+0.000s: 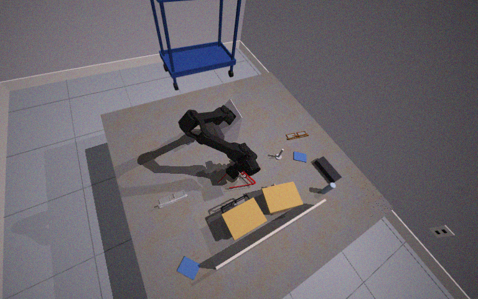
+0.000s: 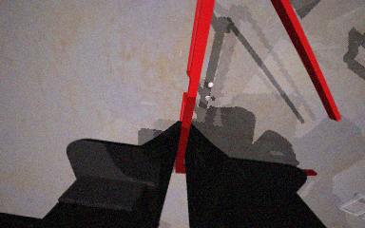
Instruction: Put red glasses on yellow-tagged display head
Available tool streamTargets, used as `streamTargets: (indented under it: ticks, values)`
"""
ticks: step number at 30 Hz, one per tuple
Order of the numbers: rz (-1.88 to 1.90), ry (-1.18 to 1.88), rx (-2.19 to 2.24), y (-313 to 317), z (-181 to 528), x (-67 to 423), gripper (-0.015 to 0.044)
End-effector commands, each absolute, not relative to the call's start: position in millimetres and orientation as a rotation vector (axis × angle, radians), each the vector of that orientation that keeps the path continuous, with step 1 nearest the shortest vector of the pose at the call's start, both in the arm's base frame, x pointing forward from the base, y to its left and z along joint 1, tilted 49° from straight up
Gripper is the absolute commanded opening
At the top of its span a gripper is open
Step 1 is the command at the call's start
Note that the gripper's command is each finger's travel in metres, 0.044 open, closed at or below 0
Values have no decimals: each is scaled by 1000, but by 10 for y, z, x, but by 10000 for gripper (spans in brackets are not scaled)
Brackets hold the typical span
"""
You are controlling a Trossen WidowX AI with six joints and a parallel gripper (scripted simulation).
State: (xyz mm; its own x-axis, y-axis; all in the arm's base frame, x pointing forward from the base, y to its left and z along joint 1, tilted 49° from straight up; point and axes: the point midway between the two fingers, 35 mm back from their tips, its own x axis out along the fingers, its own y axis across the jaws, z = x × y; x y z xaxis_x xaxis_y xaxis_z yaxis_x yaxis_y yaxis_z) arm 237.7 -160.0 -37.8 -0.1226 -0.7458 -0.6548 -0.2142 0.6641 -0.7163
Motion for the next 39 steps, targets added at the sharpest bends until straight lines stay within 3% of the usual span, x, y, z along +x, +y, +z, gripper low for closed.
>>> streamTargets:
  ticks: [1,24,39]
  values:
    - [-548,1671,-790,-1600,-378,2376,0]
    - [-545,1670,-792,-819,258,2564,0]
    - [-515,1663,-777,-461,-24,2738,0]
